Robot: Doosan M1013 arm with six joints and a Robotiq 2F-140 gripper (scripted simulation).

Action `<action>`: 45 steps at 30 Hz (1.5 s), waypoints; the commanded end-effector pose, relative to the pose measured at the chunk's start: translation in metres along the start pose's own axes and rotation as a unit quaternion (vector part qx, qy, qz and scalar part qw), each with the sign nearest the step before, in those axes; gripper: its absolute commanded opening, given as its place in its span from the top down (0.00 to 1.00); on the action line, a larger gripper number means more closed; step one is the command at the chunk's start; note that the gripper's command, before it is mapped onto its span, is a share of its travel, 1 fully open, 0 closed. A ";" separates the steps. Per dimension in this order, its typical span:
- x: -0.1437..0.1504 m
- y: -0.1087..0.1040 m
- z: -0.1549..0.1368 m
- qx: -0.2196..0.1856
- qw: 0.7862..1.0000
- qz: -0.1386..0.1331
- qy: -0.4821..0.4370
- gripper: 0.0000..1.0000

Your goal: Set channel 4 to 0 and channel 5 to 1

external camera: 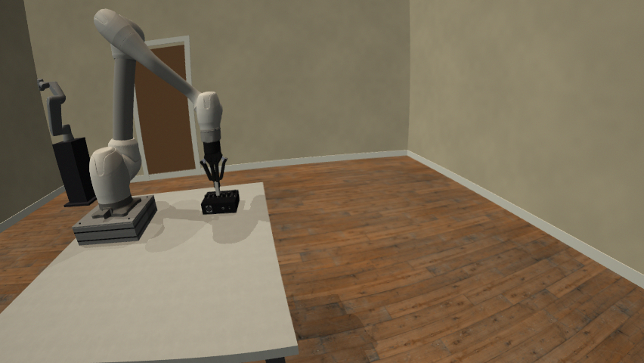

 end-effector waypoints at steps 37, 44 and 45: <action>0.000 0.010 0.000 0.000 1.000 0.000 0.000 0.90; 0.000 0.012 0.000 0.000 1.000 0.000 0.000 0.90; 0.000 0.012 0.000 0.000 1.000 0.000 0.000 0.90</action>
Point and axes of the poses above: the point where the finger pads meet when closed, its own y axis out along the fingers, its own x axis across the jaws, z = x × y, the point moved 5 cm from there along -y, back along the fingers, and after that the axes turned 3 degrees about y, right-handed, at the moved point
